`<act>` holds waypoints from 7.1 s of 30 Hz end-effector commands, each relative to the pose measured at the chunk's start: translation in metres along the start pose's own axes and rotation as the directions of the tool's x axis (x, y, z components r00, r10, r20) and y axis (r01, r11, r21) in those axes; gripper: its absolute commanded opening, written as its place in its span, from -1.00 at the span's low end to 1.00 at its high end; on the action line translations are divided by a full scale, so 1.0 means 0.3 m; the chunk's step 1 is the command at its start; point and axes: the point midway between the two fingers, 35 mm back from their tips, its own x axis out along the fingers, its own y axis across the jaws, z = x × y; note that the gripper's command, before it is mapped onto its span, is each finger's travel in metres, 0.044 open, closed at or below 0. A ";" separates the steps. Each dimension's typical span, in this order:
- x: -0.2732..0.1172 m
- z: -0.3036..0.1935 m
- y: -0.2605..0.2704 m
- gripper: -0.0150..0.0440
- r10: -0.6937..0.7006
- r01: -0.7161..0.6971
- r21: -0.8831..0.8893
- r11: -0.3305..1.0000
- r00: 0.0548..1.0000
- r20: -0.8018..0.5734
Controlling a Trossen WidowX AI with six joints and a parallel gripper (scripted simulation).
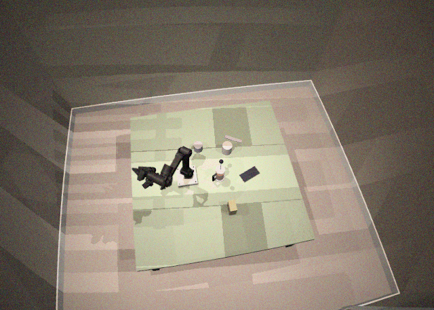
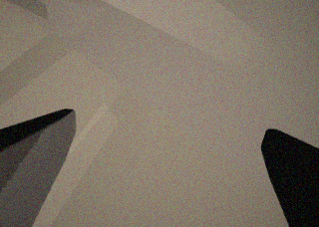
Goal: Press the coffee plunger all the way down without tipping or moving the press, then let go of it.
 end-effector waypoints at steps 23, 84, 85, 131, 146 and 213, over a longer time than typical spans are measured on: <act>-0.853 -0.026 -0.216 1.00 -0.725 0.691 -0.660 -0.296 0.287 0.626; -1.107 -0.670 1.084 1.00 0.584 0.431 -0.752 0.499 -0.808 -0.076; -1.108 -0.671 1.085 1.00 0.584 0.431 -0.752 0.499 -0.808 -0.076; -1.216 -0.679 1.161 -0.08 0.580 0.428 -0.753 0.500 -0.811 -0.076; -1.220 -0.658 1.198 -0.08 0.580 0.428 -0.753 0.500 -0.811 -0.076; -1.277 -0.503 1.472 -0.08 0.579 0.428 -0.753 0.500 -0.811 -0.077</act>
